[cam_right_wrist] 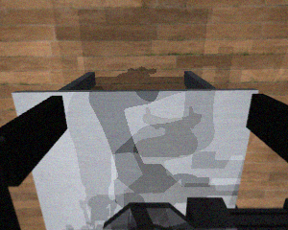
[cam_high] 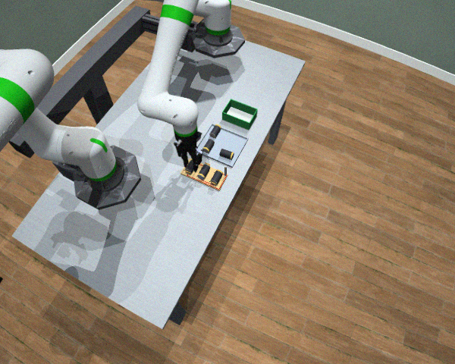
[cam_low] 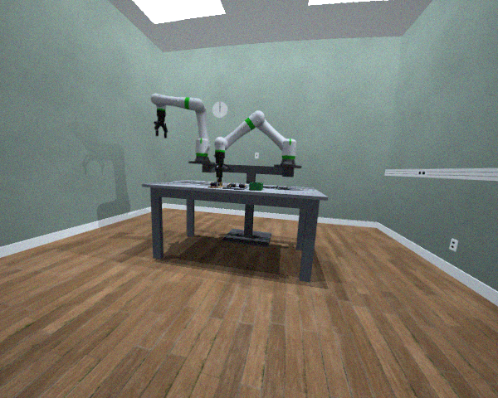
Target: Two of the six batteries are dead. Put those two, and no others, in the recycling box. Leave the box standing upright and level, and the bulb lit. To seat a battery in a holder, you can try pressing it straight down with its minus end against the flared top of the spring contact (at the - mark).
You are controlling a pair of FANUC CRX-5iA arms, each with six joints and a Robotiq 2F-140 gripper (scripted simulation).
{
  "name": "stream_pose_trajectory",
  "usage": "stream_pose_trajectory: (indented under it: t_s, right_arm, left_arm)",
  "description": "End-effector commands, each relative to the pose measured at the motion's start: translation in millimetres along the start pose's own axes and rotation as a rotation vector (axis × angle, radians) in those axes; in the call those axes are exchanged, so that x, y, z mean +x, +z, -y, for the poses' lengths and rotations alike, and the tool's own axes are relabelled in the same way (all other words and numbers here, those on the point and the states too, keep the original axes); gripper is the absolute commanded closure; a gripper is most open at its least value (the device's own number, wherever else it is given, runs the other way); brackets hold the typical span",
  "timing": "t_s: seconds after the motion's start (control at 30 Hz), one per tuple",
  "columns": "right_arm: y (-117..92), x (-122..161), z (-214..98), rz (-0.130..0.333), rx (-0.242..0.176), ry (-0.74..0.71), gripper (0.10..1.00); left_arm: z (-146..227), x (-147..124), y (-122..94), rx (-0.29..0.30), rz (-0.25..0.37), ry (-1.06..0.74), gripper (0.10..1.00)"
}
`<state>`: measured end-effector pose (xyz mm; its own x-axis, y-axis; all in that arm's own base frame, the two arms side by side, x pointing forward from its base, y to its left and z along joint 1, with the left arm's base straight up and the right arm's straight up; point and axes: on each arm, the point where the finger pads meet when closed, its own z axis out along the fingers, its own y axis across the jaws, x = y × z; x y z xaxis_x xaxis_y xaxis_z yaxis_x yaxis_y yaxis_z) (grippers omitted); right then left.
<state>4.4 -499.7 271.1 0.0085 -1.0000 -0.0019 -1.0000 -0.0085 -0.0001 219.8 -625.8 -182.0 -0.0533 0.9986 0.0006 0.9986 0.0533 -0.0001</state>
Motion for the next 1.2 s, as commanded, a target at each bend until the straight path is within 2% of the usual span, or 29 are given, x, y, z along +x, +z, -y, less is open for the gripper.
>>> stream_pose_trajectory:
  t_s: [0.0, 0.63, 1.03, 1.17]
  right_arm:
    - [-0.9, 0.2, -0.2, -0.002, 0.000, 0.000, 0.098]
    - [-0.9, 0.2, -0.2, -0.002, 0.000, 0.000, 0.098]
    - [-0.9, 0.2, -0.2, -0.002, 0.000, 0.000, 0.098]
    - [-0.9, 0.2, -0.2, -0.002, 0.000, 0.000, 0.098]
  left_arm:
    - [-0.4, -1.2, -1.5, -0.001, 0.003, 0.000, 0.734]
    - [-0.4, -1.2, -7.2, -0.001, 0.003, 0.000, 0.734]
    - [-0.4, -1.1, -57.0, -0.001, 0.003, 0.000, 0.734]
    - [-0.4, -1.1, -64.3, -0.001, 0.003, 0.000, 0.734]
